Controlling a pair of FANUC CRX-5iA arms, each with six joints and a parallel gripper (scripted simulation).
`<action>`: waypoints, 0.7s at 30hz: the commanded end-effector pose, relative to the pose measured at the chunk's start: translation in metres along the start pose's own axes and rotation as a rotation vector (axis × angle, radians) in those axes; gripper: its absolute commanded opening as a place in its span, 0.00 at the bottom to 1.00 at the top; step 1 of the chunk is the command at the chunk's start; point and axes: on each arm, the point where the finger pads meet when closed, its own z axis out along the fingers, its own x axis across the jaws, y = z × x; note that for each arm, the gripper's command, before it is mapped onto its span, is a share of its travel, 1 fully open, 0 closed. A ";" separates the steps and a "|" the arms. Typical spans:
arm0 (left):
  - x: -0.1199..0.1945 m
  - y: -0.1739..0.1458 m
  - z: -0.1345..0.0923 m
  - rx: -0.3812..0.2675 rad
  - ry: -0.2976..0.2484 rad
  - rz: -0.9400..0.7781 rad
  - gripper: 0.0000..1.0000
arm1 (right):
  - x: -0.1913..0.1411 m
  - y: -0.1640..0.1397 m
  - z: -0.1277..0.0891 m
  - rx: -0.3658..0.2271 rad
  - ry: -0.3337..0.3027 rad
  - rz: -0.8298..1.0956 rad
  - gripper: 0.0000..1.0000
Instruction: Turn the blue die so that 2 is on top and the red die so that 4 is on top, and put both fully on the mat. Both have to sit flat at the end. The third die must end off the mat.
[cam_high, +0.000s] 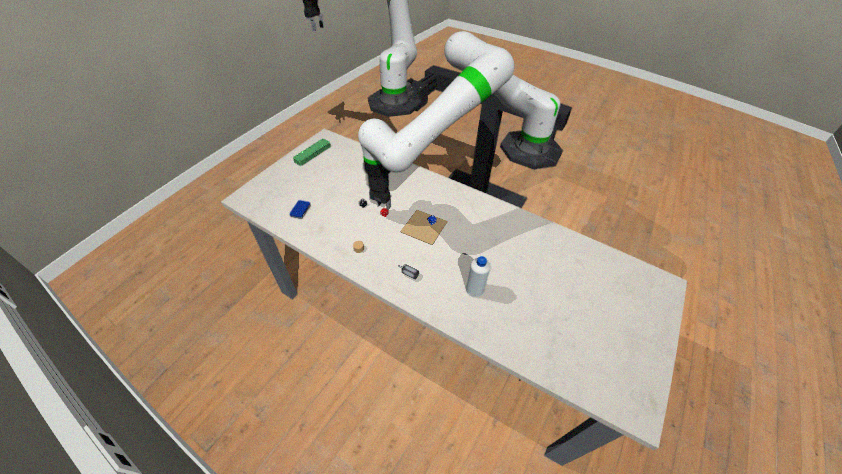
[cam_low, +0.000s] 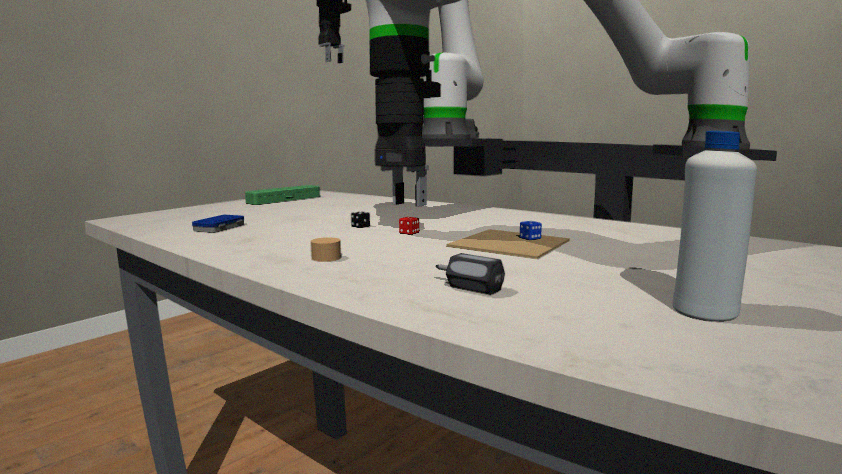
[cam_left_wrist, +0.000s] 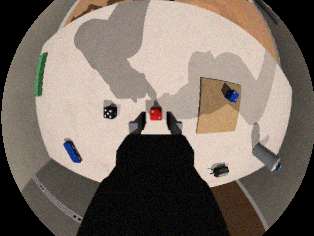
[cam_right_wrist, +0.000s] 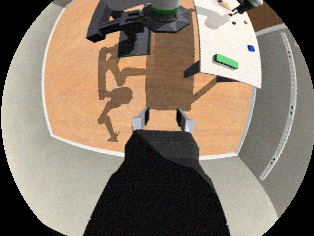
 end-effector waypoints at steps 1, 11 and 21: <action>-0.001 0.001 0.002 -0.002 -0.001 0.000 0.79 | 0.000 0.000 -0.001 -0.002 0.000 0.000 1.00; -0.001 0.001 0.012 -0.002 -0.001 0.000 0.79 | 0.000 0.000 -0.001 -0.002 0.000 0.000 1.00; -0.001 0.001 0.014 -0.002 -0.001 0.000 0.79 | 0.000 0.000 -0.001 -0.002 0.000 0.000 1.00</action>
